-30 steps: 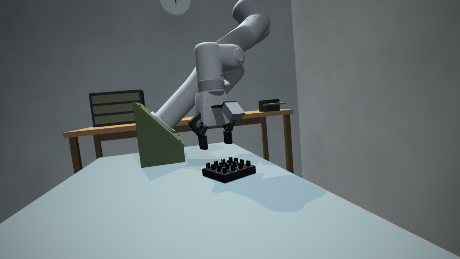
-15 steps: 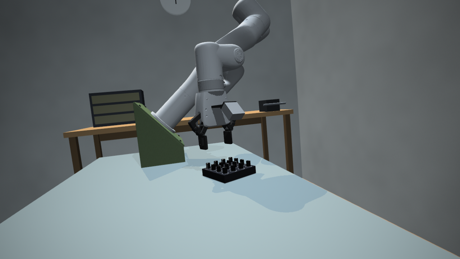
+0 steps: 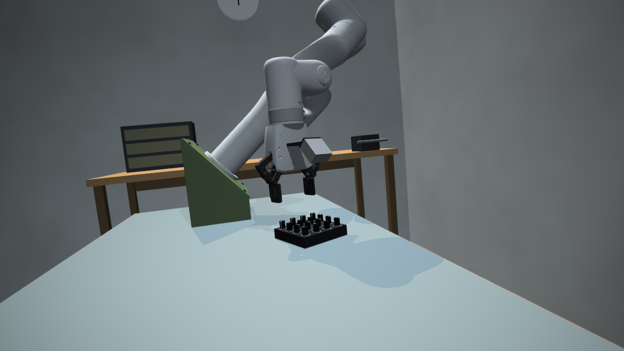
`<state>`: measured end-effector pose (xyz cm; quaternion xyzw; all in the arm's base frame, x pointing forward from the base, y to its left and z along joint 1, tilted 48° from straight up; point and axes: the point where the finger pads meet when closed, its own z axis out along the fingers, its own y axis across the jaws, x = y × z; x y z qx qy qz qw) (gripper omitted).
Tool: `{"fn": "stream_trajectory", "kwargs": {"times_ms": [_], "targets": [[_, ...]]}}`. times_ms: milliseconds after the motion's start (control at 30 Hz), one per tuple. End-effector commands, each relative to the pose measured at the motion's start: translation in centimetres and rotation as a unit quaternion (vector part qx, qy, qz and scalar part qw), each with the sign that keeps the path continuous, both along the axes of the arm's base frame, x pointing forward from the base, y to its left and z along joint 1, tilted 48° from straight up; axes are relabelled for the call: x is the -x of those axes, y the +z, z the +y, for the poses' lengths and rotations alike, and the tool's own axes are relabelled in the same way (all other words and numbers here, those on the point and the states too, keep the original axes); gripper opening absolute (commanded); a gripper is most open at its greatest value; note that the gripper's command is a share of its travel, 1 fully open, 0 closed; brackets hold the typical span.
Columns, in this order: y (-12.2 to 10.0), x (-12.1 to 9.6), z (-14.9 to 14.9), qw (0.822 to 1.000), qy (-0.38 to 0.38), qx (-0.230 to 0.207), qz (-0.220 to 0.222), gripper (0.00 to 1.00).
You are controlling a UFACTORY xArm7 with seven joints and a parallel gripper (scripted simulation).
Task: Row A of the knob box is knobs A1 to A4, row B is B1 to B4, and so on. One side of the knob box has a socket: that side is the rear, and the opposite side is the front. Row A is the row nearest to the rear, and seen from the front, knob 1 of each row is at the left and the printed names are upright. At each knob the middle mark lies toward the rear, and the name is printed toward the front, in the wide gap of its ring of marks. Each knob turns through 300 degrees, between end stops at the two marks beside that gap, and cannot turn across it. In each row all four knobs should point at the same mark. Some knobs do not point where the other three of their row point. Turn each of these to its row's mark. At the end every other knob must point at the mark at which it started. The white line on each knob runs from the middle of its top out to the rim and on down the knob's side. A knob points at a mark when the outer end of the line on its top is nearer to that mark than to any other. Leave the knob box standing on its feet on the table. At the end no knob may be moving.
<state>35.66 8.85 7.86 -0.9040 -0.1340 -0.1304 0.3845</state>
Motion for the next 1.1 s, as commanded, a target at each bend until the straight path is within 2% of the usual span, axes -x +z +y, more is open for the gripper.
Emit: {"fn": "stream_trajectory", "kwargs": {"times_ms": [0, 733, 800, 933, 1033, 1067], "targets": [[0.1, -0.1, -0.1, 1.0, -0.002, 0.0, -0.001, 1.0], [0.1, -0.1, -0.1, 1.0, -0.002, 0.0, -0.001, 1.0], [1.1, -0.7, 0.2, 1.0, -0.006, -0.001, 0.004, 1.0], [4.6, -2.4, 1.2, 1.0, -0.021, -0.004, 0.02, 1.0], [5.0, -2.6, 1.3, 0.999, -0.023, -0.004, 0.022, 1.0], [5.0, -2.6, 1.3, 0.999, -0.023, -0.004, 0.022, 0.19]]}}
